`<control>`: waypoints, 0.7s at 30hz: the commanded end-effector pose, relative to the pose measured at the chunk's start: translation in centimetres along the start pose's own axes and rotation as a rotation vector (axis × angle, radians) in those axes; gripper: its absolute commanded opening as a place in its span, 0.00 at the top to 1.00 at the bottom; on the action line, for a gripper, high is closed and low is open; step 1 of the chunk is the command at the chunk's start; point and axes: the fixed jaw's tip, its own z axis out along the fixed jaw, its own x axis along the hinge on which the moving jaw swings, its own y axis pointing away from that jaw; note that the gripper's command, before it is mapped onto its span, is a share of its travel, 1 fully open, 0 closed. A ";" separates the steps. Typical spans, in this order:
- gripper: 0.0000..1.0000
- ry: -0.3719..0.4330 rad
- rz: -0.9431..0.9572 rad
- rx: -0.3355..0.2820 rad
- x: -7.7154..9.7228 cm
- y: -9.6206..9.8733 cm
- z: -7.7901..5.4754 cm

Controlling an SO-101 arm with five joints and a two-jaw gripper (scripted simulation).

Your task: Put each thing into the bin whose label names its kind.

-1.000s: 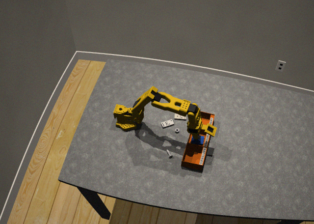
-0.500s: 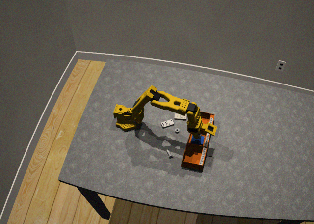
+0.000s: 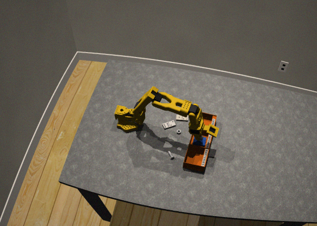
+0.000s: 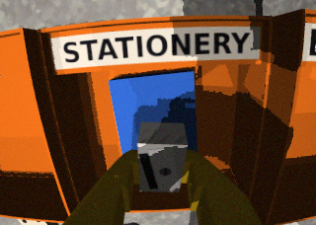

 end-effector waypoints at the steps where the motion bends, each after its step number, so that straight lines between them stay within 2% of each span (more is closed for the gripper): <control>1: 1.00 -0.083 -0.001 -0.003 -1.2 0.2 -1.3; 21: 1.00 -0.083 -0.001 -0.003 -1.0 0.2 -0.7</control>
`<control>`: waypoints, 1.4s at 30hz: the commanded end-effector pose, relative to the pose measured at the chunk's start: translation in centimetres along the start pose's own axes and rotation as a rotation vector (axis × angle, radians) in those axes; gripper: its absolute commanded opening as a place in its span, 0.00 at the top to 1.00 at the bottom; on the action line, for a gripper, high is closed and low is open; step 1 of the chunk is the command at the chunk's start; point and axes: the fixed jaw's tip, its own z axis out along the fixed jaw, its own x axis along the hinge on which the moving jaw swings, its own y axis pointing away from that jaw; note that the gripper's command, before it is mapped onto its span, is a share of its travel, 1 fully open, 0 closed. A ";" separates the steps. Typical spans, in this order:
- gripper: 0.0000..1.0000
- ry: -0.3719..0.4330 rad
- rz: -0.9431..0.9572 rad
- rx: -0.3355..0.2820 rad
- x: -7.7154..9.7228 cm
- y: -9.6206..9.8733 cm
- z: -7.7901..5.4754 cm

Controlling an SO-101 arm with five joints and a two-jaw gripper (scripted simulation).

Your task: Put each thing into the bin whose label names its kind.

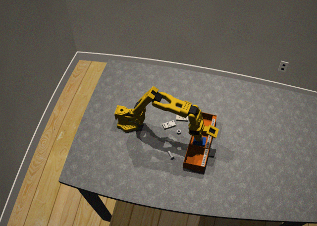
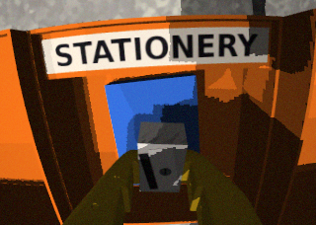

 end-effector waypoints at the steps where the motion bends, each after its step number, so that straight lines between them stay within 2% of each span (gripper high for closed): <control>1: 1.00 -0.075 -0.001 -0.003 -1.1 0.2 -1.3; 42: 0.99 -0.075 -0.001 -0.003 -0.9 0.2 -0.1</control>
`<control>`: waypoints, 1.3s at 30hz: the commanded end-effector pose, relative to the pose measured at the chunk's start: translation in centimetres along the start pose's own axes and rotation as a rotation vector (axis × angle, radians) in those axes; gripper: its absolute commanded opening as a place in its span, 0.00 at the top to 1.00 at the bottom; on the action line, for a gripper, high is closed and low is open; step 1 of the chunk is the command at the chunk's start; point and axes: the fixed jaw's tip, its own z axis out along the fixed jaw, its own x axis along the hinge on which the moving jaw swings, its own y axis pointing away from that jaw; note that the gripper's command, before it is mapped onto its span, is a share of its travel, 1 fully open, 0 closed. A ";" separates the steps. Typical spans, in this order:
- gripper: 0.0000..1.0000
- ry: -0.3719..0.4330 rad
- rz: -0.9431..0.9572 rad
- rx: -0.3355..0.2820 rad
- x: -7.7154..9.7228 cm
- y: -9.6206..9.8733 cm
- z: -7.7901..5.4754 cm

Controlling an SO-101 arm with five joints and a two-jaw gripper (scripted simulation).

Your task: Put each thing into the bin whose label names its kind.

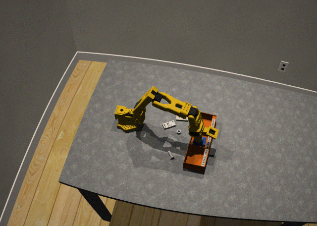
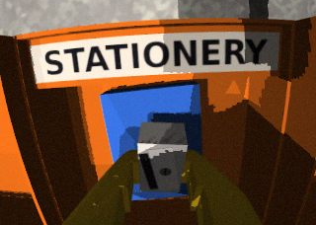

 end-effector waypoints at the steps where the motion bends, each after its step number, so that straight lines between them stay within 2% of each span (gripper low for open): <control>1: 0.99 -0.053 -0.001 -0.003 -0.9 0.2 -0.9; 21: 0.84 -0.053 -0.001 -0.003 -0.9 0.2 -0.9; 33: 0.83 -0.053 -0.001 -0.003 -0.9 0.2 -1.0; 39: 0.83 -0.053 -0.001 -0.003 -1.0 0.2 -1.9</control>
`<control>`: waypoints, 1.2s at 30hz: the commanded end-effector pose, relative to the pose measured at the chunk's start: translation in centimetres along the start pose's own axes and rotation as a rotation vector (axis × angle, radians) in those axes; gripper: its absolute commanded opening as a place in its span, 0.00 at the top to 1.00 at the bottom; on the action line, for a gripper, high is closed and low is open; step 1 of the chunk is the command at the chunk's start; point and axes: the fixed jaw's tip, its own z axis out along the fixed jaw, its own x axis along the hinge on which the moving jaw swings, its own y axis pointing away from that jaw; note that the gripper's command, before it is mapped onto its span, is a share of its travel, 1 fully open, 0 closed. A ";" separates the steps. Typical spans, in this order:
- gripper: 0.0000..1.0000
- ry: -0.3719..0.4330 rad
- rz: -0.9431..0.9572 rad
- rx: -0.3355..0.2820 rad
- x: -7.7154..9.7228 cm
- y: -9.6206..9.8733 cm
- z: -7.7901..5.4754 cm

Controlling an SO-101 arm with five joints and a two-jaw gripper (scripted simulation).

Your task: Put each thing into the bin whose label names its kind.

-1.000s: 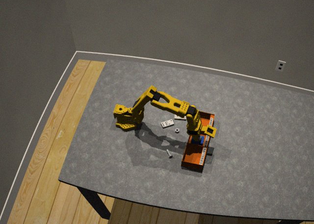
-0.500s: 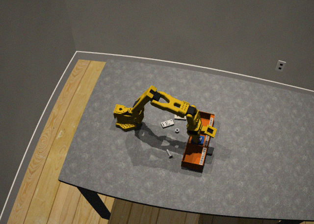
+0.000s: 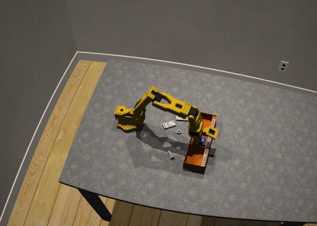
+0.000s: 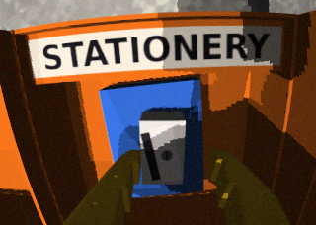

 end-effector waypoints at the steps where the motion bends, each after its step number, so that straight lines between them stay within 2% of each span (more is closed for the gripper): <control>1: 0.83 -0.064 -0.001 -0.003 -1.1 0.2 -2.1; 5: 0.83 -0.064 -0.001 -0.003 -1.2 0.2 -3.3; 7: 0.83 -0.064 -0.001 -0.003 -1.2 0.2 -3.3; 13: 0.83 -0.064 -0.001 -0.003 -1.1 0.2 -5.0; 17: 0.83 -0.064 -0.001 -0.003 -1.1 0.2 -5.7; 36: 0.83 -0.064 -0.001 -0.003 -1.0 0.2 -5.8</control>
